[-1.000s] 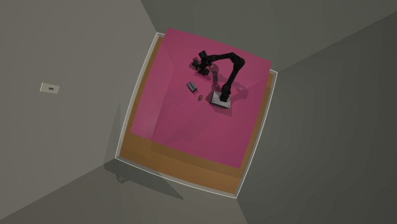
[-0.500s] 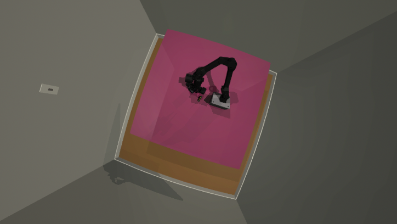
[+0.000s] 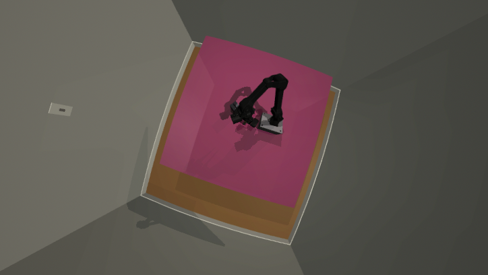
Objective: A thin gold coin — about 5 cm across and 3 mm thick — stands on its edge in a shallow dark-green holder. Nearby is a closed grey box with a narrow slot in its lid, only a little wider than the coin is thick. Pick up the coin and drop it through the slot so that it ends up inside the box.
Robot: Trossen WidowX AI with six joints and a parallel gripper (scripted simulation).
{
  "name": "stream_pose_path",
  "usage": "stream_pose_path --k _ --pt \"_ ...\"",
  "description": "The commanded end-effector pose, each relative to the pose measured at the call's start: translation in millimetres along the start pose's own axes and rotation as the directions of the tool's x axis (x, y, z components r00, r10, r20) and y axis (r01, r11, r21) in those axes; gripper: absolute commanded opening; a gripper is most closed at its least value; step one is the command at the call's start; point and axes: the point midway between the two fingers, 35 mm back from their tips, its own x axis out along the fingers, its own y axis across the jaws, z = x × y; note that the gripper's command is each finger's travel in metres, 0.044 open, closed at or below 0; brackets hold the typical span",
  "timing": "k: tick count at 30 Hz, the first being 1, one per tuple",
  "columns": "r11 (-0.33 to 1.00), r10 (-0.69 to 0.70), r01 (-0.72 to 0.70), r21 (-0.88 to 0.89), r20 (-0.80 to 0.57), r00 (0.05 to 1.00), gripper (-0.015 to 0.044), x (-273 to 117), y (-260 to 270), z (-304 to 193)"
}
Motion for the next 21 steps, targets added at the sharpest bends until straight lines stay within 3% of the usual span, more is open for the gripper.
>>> stream_pose_path --k 1,21 --pt "1.000 -0.013 0.013 -0.007 0.025 1.000 0.0161 27 -4 4" --pt "1.000 -0.013 0.013 -0.007 0.024 1.000 0.0161 61 -4 4"
